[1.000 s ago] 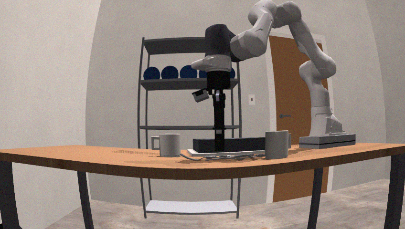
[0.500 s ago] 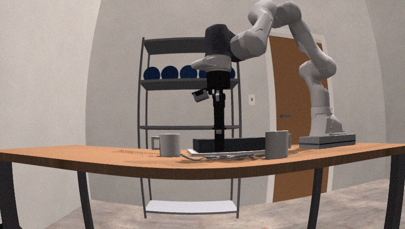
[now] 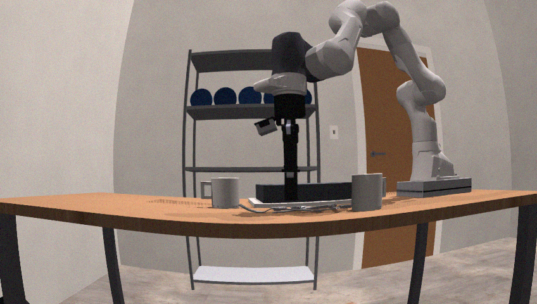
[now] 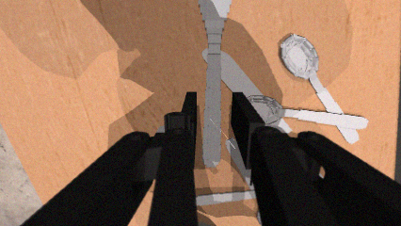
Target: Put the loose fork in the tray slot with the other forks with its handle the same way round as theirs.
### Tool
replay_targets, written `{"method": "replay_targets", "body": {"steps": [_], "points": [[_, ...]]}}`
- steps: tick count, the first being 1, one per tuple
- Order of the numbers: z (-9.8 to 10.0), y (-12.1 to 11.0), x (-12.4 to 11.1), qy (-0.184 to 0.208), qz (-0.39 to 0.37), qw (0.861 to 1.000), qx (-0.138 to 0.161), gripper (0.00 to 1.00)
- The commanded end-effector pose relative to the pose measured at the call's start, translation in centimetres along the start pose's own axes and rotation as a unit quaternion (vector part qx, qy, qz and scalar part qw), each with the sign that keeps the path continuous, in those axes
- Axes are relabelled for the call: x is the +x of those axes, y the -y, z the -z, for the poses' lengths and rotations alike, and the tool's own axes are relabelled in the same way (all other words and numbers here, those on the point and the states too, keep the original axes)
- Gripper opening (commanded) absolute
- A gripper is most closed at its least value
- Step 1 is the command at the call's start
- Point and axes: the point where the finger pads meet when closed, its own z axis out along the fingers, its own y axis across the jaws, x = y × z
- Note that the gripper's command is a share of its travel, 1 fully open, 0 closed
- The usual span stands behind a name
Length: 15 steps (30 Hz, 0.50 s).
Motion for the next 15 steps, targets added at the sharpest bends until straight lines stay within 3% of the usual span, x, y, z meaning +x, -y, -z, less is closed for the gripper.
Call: {"method": "replay_targets", "body": {"steps": [1,15], "points": [[-0.14,-0.01,0.02,0.000,-0.002,1.000,0.000,0.27],[-0.36,-0.01,0.02,0.000,-0.002,1.000,0.000,0.27]]}}
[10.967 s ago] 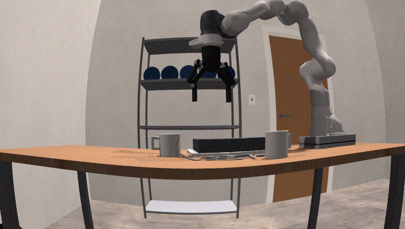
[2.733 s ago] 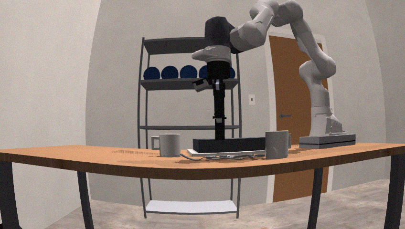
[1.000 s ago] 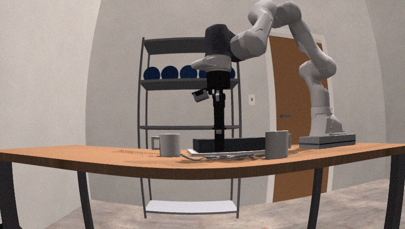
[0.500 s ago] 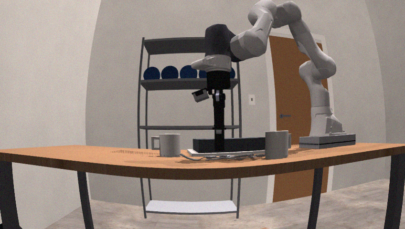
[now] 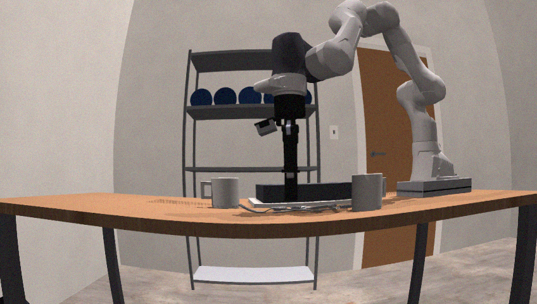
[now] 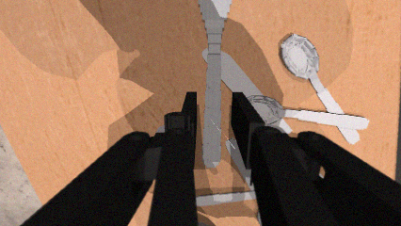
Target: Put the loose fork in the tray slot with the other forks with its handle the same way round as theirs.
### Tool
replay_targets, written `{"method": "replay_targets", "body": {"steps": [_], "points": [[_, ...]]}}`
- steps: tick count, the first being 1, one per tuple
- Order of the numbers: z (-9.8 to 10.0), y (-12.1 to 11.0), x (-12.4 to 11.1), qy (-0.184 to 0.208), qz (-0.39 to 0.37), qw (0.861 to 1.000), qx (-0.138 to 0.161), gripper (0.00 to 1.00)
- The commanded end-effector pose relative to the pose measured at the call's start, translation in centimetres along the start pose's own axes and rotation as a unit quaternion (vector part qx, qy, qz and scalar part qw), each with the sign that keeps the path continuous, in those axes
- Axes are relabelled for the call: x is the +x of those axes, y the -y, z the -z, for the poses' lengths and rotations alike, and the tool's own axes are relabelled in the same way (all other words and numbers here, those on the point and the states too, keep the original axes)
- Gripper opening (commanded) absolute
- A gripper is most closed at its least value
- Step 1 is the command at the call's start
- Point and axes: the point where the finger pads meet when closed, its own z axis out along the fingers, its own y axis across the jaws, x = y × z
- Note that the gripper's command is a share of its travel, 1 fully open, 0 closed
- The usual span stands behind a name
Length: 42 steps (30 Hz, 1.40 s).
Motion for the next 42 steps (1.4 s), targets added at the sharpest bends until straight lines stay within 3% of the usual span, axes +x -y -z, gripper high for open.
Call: {"method": "replay_targets", "body": {"steps": [1,24,42], "points": [[-0.3,0.0,0.0,0.000,-0.002,1.000,0.000,0.27],[-2.4,0.0,0.0,0.000,-0.002,1.000,0.000,0.27],[-2.9,0.0,0.0,0.000,-0.002,1.000,0.000,0.27]]}}
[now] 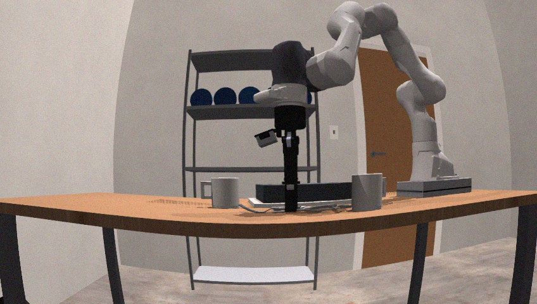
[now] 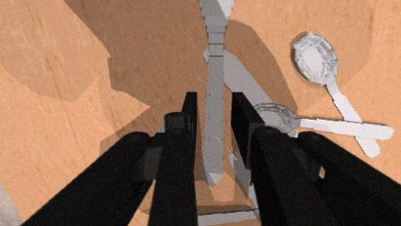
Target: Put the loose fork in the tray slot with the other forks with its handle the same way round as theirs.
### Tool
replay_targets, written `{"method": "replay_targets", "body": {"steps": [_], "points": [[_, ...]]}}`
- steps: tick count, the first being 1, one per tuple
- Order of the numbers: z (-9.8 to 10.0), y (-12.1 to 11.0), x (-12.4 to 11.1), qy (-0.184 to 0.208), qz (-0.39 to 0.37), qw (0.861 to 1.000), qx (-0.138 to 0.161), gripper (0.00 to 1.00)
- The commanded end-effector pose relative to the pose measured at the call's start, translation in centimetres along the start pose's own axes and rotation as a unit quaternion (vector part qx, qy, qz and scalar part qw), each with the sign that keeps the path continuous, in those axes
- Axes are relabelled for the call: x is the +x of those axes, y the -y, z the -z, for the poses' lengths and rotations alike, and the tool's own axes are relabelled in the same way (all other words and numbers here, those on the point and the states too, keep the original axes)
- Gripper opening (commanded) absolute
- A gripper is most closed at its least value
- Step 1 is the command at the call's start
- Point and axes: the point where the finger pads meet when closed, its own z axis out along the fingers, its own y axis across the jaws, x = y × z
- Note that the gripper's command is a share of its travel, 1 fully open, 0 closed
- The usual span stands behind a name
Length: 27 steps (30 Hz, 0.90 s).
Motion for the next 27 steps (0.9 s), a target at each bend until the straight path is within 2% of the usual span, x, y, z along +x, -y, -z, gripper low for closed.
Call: {"method": "replay_targets", "body": {"steps": [1,14,15,27], "points": [[-0.13,0.02,0.06,-0.001,-0.002,1.000,0.000,0.27],[-0.13,0.02,0.06,-0.001,-0.002,1.000,0.000,0.27],[-0.13,0.02,0.06,-0.001,-0.002,1.000,0.000,0.14],[-0.13,0.02,0.06,-0.001,-0.002,1.000,0.000,0.14]]}}
